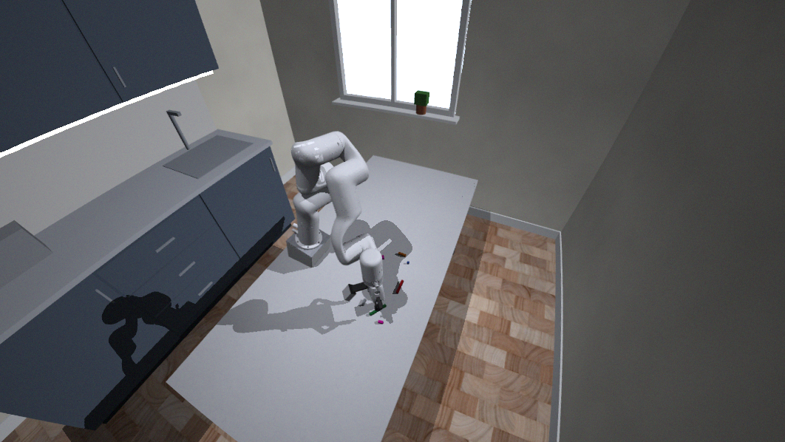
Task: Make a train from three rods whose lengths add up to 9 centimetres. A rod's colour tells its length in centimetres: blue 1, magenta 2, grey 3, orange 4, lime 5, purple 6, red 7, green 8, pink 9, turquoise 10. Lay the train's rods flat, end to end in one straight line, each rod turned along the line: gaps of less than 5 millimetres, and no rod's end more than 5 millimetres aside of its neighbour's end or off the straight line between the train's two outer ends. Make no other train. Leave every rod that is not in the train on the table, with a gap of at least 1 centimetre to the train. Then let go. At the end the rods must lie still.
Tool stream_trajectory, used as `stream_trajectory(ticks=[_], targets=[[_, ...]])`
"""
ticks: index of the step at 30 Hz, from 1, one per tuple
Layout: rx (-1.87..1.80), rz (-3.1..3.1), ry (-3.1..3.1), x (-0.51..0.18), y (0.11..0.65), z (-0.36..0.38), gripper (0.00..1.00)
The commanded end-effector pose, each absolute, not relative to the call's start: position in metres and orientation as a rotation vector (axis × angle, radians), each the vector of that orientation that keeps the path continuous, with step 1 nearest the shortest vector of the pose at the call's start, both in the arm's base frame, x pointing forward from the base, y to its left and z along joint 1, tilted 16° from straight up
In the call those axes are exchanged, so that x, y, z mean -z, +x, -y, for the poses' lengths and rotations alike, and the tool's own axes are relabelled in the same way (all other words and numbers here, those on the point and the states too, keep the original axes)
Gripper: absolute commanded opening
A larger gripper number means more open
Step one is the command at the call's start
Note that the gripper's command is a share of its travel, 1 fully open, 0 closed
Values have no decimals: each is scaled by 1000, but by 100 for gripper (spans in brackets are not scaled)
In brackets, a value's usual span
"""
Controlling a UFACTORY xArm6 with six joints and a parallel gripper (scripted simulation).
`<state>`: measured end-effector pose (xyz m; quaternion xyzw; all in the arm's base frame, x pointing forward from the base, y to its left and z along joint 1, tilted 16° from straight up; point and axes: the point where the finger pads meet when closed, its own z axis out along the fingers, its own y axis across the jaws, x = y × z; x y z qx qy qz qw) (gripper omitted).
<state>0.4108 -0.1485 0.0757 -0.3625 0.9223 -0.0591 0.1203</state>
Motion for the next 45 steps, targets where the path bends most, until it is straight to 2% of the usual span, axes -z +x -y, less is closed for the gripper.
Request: stream_trajectory(ticks=[1,20,45], targets=[[176,-2692,-1058,-77,412,149,100],[199,-2619,-1245,-78,416,146,100],[316,-2003,-2176,-83,437,128,100]])
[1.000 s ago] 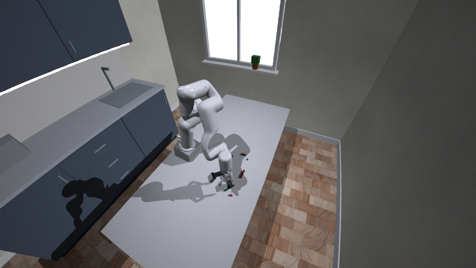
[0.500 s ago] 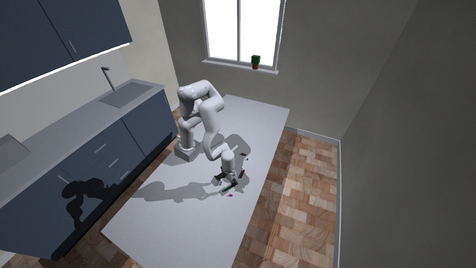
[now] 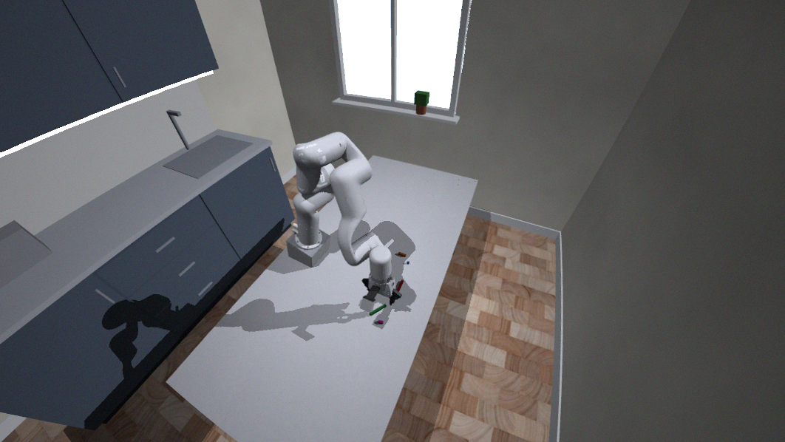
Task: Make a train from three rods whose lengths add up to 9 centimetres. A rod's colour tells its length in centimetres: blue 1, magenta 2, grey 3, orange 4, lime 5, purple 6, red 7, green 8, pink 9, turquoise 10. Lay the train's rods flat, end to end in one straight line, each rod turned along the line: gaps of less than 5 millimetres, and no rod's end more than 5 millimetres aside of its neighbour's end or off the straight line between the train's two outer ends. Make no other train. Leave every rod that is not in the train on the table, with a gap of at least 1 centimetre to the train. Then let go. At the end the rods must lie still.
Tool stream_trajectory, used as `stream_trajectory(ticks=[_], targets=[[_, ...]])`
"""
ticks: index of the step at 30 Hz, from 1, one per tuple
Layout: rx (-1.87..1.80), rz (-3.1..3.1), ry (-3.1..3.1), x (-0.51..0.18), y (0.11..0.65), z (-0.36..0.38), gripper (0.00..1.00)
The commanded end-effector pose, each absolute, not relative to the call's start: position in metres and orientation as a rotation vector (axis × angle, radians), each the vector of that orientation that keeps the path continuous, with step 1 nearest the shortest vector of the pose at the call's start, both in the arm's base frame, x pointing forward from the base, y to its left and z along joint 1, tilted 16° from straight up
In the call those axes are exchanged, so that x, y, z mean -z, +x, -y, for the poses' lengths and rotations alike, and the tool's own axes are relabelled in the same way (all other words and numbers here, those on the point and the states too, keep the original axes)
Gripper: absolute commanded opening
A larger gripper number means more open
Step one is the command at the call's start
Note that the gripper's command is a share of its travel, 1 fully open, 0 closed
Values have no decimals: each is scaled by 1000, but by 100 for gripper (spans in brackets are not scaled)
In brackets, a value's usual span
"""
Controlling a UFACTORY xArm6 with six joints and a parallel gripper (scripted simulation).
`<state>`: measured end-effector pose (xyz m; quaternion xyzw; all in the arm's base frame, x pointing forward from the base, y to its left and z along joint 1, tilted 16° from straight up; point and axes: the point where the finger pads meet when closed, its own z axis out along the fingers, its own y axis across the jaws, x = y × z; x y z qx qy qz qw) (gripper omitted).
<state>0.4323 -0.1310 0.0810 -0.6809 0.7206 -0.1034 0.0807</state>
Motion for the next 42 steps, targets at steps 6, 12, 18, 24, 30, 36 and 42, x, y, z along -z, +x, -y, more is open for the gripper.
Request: stream_trajectory(ticks=[6,12,18,24,30,36,42], targets=[[338,-1813,-2357,-84,442,124,100],[356,-1626,-2510,-85,446,120,100],[374,-1409,-2659,-87,451,116,100],[390,-1177,-2792,-88,455,111,100],[402,-957,-2895,-89,459,107,100],[412,-703,-2990,-90,464,103,100],[419,-485,-3053,-91,467,99,100]])
